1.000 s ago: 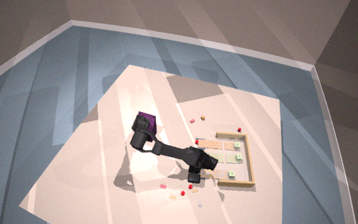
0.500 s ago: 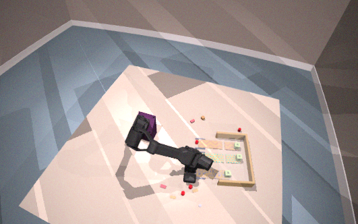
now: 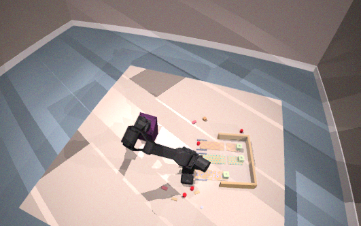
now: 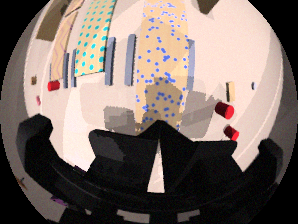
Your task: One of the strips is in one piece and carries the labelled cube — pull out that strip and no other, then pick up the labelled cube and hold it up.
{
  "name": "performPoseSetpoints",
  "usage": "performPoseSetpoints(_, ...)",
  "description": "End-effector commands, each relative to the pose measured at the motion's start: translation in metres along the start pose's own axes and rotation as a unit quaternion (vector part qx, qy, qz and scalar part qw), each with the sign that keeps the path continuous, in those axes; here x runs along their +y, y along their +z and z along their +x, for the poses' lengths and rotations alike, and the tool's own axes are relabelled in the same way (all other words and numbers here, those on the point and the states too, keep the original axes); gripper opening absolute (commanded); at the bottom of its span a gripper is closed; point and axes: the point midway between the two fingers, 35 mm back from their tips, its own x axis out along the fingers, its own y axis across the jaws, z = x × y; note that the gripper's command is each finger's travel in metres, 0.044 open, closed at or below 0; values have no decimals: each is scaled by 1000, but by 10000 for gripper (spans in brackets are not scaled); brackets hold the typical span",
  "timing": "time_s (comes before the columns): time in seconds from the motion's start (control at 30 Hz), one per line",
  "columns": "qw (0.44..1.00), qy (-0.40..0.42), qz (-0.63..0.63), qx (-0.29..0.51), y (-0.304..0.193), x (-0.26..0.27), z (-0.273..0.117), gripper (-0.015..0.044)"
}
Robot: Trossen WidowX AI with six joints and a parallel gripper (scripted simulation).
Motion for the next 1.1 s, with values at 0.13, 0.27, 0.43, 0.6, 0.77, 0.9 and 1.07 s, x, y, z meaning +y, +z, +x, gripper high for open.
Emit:
performPoseSetpoints(0.13, 1000, 2, -1, 16, -21, 0, 6, 0)
performPoseSetpoints(0.27, 1000, 2, -1, 16, -27, -1, 6, 0)
performPoseSetpoints(0.43, 1000, 2, -1, 17, -33, -1, 6, 0)
performPoseSetpoints(0.6, 1000, 2, -1, 17, -39, -1, 6, 0)
performPoseSetpoints(0.77, 1000, 2, -1, 17, -45, -1, 6, 0)
performPoseSetpoints(0.9, 1000, 2, -1, 17, -50, -1, 6, 0)
performPoseSetpoints(1.07, 1000, 2, -2, 17, -57, -1, 6, 0)
